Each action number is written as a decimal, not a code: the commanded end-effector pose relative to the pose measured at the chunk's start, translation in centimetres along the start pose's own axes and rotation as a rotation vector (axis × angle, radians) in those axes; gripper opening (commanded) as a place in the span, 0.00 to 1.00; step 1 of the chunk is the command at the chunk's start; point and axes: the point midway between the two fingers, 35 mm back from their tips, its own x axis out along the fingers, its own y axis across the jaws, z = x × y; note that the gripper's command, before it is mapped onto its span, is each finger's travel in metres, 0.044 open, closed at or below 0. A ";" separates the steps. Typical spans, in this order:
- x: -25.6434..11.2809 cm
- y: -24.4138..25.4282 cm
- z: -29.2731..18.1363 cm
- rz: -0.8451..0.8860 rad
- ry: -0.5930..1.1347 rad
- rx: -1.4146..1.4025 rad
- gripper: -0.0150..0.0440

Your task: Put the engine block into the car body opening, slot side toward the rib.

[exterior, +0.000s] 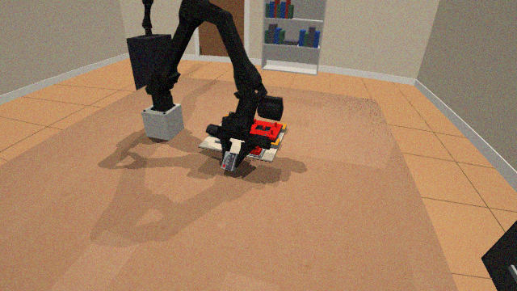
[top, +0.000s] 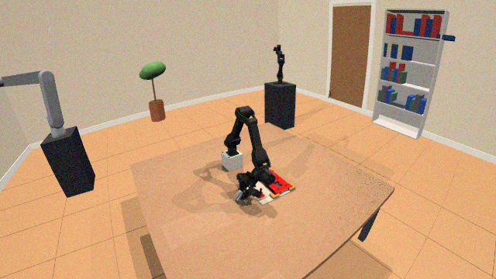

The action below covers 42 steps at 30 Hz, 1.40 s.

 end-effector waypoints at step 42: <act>-4.2 0.1 -0.3 0.002 0.002 0.000 1.00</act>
